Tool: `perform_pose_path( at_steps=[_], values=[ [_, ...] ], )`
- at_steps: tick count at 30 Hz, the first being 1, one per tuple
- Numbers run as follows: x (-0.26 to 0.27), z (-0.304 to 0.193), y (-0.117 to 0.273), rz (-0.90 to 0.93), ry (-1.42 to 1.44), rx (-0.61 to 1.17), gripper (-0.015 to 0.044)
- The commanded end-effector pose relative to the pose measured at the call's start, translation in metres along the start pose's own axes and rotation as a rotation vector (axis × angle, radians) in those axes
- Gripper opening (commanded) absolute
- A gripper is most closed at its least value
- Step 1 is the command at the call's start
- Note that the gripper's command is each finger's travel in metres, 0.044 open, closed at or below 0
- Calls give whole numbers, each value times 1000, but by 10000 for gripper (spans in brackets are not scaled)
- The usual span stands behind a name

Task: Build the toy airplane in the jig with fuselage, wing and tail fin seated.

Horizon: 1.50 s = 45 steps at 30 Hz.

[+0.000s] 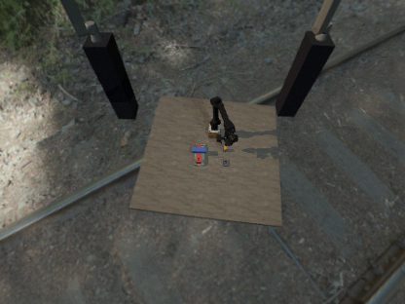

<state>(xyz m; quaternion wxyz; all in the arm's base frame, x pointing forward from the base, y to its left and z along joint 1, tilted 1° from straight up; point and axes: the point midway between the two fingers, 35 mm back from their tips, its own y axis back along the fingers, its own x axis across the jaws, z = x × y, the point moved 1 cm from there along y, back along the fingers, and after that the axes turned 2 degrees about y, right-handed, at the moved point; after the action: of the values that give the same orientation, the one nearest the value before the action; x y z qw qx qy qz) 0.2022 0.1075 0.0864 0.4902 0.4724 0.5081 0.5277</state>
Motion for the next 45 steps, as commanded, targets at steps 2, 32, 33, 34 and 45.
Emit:
perform_pose_path(
  at_steps=[2, 32, 33, 34, 45],
  values=[
    [1, -5, -46, -10, -8, 10, 440],
    [0, -5, -95, -10, -8, 11, 440],
    [0, -5, -96, -10, -8, 11, 440],
    [0, -5, -98, -10, -8, 11, 440],
    [0, -6, -115, -10, -8, 11, 440]
  ],
)
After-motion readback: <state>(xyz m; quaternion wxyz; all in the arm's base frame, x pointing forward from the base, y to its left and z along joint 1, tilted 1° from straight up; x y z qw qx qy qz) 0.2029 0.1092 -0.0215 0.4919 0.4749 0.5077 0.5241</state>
